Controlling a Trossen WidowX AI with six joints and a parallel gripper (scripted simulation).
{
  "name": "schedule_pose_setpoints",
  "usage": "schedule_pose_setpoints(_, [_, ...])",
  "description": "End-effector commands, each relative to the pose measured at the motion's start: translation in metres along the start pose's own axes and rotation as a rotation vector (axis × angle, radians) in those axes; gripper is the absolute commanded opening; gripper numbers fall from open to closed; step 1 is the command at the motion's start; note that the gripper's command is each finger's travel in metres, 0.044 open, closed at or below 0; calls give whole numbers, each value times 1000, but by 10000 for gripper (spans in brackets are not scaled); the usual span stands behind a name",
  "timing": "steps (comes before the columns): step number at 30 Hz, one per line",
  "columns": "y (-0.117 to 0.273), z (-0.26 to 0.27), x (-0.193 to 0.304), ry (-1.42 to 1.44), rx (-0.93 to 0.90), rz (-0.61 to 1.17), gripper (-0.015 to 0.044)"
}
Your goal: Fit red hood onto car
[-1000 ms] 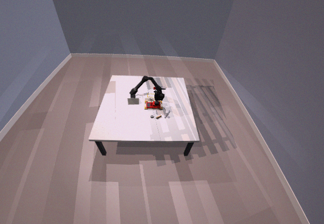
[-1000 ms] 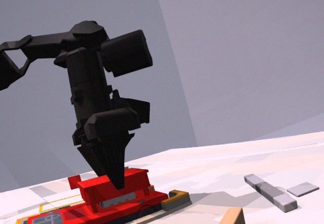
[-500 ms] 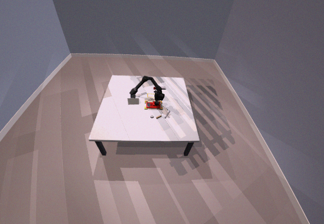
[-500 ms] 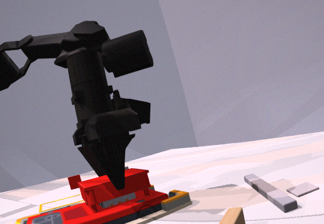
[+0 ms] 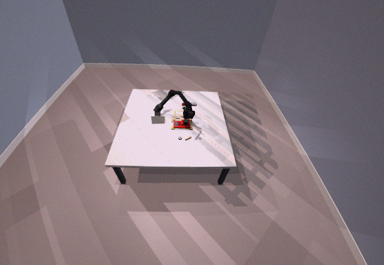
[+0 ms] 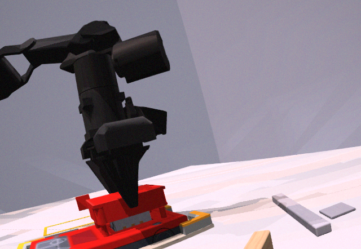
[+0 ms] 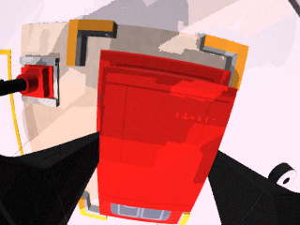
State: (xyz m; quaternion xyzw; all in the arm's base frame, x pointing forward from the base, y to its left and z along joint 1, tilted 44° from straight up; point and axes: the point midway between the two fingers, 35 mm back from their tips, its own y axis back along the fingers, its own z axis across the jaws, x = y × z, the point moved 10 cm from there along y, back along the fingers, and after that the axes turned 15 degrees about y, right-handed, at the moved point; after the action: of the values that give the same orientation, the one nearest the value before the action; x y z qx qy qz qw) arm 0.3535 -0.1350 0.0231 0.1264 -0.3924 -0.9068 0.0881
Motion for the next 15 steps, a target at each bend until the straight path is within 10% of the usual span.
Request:
schedule_pose_setpoints(1, [0, 0, 1, 2, 1, 2, 0])
schedule_pose_setpoints(15, [-3, 1, 1, 2, 1, -1, 0])
